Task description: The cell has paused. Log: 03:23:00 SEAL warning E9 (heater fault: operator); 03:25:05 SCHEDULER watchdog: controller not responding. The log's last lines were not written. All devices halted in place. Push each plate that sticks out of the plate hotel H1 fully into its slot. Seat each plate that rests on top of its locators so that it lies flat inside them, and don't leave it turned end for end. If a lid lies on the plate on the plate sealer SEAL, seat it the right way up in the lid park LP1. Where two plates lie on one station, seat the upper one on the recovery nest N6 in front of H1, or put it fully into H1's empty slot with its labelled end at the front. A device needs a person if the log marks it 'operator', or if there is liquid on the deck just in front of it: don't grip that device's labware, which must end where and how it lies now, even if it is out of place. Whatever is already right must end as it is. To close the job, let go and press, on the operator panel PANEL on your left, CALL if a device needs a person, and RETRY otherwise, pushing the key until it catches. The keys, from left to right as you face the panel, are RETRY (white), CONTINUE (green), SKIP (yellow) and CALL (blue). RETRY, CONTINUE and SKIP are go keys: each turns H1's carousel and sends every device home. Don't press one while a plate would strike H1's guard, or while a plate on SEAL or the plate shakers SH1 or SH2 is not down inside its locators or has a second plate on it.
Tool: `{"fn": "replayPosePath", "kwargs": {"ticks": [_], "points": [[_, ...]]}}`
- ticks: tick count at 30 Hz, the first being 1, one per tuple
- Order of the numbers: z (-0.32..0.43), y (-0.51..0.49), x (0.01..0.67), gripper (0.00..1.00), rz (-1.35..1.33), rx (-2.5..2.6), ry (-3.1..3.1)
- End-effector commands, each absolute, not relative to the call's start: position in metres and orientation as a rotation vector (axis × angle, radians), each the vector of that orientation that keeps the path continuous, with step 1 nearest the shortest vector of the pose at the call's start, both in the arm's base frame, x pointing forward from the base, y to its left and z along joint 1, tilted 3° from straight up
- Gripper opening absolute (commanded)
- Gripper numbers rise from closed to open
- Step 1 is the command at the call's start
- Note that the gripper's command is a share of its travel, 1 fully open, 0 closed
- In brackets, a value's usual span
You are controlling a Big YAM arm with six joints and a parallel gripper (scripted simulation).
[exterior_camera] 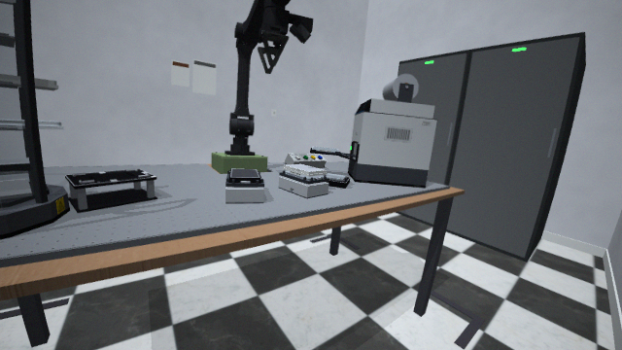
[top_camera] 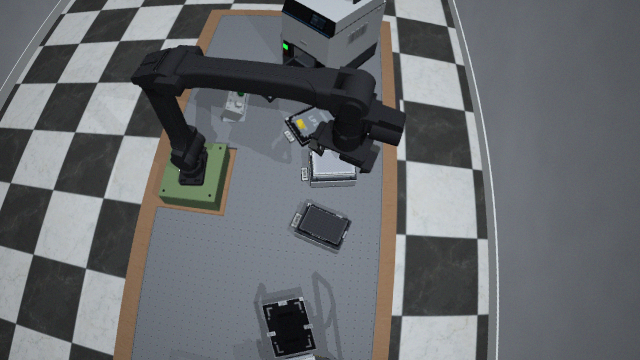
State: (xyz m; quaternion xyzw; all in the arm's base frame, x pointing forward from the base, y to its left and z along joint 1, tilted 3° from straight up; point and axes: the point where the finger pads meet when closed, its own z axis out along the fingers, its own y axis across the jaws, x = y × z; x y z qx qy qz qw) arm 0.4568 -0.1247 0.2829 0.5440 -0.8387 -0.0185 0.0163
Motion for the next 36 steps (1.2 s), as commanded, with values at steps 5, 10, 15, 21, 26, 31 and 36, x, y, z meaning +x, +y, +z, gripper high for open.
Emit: {"fn": "replayPosePath", "kwargs": {"ticks": [5, 10, 15, 21, 26, 31, 36], "points": [[0.287, -0.126, 0.456, 1.0, -0.016, 1.737, -2.612], [0.27, -0.127, 0.456, 1.0, -0.026, 1.734, -2.607], [0.265, -0.126, 0.455, 1.0, -0.019, 1.732, -2.613], [0.247, -0.126, 0.456, 1.0, -0.025, 1.73, -2.611], [0.231, -0.126, 0.456, 1.0, -0.032, 1.728, -2.607], [0.219, -0.126, 0.456, 1.0, -0.04, 1.725, -2.603], [0.198, -0.126, 0.457, 1.0, -0.06, 1.719, -2.594]]}}
